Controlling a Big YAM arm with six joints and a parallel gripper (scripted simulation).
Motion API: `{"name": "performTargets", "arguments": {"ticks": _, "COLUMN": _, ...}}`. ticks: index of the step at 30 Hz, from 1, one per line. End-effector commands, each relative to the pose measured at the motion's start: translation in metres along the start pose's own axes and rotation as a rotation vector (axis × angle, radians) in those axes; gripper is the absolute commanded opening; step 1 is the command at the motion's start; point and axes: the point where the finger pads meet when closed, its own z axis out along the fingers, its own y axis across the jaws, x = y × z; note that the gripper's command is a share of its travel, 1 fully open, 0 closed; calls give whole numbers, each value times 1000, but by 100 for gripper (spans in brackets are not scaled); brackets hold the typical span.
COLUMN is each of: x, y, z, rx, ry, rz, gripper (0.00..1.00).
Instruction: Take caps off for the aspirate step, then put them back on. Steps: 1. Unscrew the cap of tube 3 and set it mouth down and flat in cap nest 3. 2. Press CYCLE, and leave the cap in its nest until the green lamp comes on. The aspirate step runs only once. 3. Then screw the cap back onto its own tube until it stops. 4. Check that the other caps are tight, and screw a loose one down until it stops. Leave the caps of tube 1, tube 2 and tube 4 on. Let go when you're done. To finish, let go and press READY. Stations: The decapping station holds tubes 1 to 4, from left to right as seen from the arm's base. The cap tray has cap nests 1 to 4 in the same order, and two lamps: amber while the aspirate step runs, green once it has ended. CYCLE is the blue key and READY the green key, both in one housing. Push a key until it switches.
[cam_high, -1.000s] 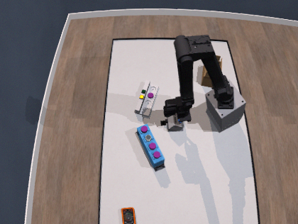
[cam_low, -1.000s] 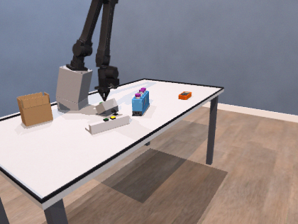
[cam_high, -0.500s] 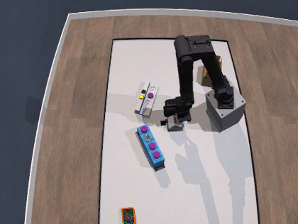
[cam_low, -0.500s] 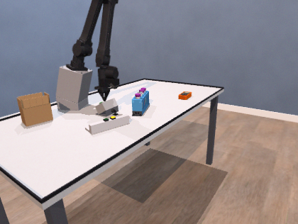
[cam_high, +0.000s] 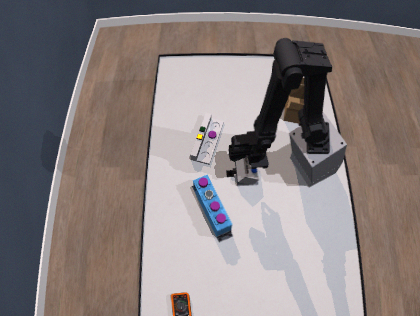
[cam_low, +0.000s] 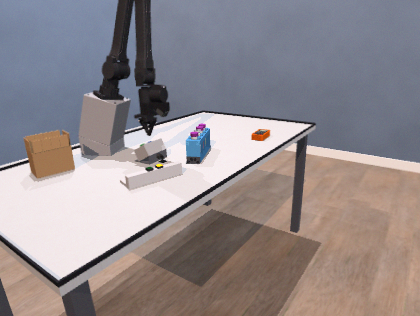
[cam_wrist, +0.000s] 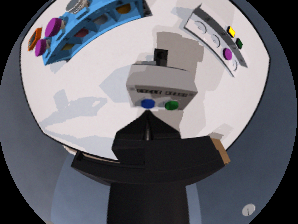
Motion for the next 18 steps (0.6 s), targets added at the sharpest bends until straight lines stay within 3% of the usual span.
{"name": "performTargets", "arguments": {"ticks": 1, "x": 3, "y": -3, "z": -4, "rx": 1, "ry": 10, "rz": 5, "gripper": 0}}
{"name": "performTargets", "arguments": {"ticks": 4, "x": 2, "y": -1, "z": -2, "rx": 0, "ry": 8, "rz": 4, "gripper": 0}}
{"name": "performTargets", "arguments": {"ticks": 5, "x": -3, "y": -10, "z": 1, "rx": 1, "ry": 25, "rz": 112, "gripper": 100}}
{"name": "performTargets", "arguments": {"ticks": 8, "x": -20, "y": -29, "z": 3, "rx": 3, "ry": 23, "rz": 359, "gripper": 100}}
{"name": "performTargets", "arguments": {"ticks": 10, "x": -32, "y": -41, "z": 4, "rx": 3, "ry": 22, "rz": 446, "gripper": 100}}
{"name": "performTargets", "arguments": {"ticks": 12, "x": -32, "y": -41, "z": 4, "rx": 3, "ry": 22, "rz": 446, "gripper": 100}}
{"name": "performTargets", "arguments": {"ticks": 18, "x": -68, "y": -79, "z": 8, "rx": 2, "ry": 19, "rz": 424, "gripper": 100}}
